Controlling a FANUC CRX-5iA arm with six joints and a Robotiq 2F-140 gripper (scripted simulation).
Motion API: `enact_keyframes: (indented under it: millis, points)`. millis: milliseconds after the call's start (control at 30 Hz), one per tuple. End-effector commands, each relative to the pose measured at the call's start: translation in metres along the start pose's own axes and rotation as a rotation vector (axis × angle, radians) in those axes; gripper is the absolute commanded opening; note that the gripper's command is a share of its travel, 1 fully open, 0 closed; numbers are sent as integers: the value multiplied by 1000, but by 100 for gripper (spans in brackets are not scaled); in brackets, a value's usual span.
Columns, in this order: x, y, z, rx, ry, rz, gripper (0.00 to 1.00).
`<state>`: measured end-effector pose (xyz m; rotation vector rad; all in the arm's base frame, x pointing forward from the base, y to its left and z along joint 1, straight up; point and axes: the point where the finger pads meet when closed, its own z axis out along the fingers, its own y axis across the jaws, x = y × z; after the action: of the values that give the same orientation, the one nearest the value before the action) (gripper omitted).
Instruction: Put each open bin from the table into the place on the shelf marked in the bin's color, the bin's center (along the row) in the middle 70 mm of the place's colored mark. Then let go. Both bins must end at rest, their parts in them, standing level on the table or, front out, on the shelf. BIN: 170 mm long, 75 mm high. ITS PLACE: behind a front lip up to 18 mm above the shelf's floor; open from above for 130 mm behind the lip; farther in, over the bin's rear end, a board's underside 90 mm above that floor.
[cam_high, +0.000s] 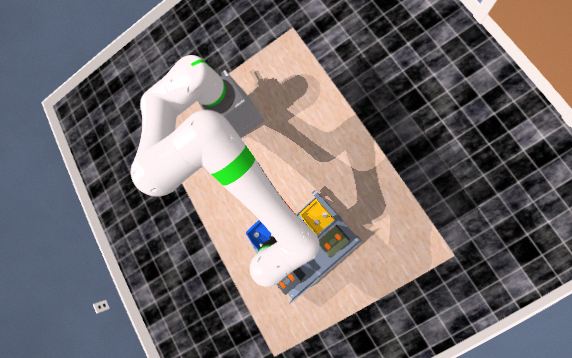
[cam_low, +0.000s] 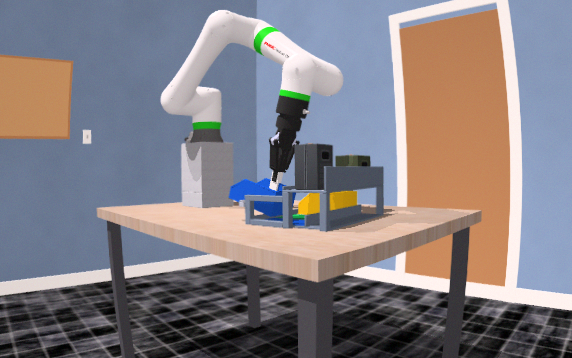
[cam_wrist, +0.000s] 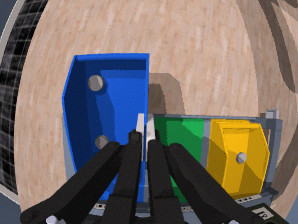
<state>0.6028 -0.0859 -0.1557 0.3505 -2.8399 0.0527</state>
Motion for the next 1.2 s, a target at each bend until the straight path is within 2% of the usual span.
enact_keyframes:
  millis: [0, 1167]
  points:
    - [0, 0, 1, 0, 0, 0, 0]
    - [-4, 0, 11, 0, 0, 0, 0]
